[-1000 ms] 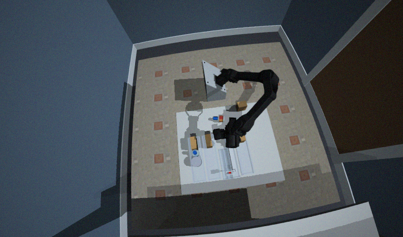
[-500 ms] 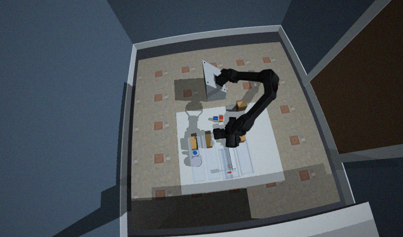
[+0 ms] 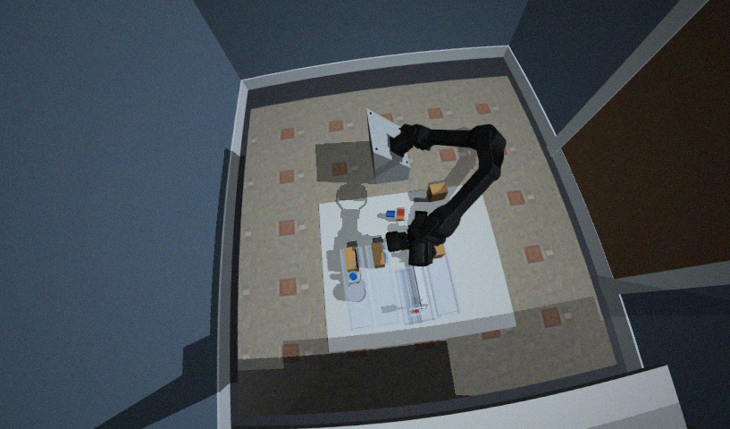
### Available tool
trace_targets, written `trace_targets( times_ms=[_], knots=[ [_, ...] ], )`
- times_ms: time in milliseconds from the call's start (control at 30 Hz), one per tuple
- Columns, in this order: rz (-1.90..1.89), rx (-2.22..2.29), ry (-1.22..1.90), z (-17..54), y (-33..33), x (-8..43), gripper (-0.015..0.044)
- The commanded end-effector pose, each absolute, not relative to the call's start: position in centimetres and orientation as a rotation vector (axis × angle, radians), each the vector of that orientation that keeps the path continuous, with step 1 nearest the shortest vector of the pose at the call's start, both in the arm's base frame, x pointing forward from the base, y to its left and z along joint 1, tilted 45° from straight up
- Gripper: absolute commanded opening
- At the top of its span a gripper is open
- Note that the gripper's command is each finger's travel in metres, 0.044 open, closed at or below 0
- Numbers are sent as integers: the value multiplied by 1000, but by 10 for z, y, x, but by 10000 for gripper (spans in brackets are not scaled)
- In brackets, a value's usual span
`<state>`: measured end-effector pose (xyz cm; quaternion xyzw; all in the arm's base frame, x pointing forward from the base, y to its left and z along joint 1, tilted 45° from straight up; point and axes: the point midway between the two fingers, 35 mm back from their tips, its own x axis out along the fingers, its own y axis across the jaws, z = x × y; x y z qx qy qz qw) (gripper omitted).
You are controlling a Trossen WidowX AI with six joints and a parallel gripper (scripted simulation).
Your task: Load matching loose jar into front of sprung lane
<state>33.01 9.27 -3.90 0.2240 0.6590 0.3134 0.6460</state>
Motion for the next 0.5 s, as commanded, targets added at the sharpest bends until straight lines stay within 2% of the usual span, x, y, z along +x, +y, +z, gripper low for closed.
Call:
trace_targets(
  times_ms=[0, 467],
  knots=[
    [722, 509, 1489, -38, 94, 331, 0],
    [722, 509, 1489, -39, 92, 328, 0]
  ],
)
